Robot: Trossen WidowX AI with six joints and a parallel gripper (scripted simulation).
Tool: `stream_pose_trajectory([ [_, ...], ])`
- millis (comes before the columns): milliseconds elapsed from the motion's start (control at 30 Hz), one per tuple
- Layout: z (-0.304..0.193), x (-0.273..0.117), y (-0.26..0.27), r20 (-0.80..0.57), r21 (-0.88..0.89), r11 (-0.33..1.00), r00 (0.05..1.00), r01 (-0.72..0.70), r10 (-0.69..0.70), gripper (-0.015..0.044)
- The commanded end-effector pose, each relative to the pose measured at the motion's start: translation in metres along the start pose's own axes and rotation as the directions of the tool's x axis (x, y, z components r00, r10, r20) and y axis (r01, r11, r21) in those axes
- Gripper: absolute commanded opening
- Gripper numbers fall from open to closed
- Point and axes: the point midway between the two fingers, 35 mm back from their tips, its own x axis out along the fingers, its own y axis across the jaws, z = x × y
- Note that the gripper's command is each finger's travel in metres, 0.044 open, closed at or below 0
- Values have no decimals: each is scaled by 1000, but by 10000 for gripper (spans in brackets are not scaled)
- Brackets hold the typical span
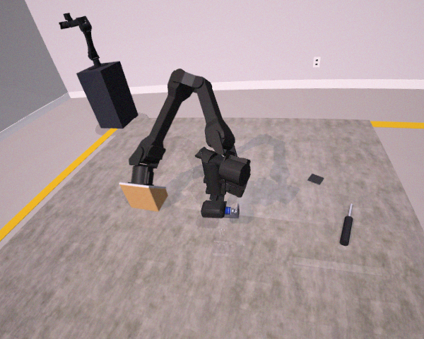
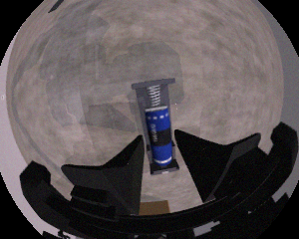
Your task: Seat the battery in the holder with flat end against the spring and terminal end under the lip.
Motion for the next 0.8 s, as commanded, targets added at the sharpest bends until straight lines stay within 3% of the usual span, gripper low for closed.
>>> stream_pose_trajectory([
  [0,2,-8,-1,3,-9,1000,1000,6,-6,180],
  [133,2,-9,-1,3,-9,1000,1000,6,-6,180],
  [467,2,-83,-4,2,-9,1000,1000,9,-9,440],
  [767,2,-84,-5,2,-9,1000,1000,9,-9,440],
])
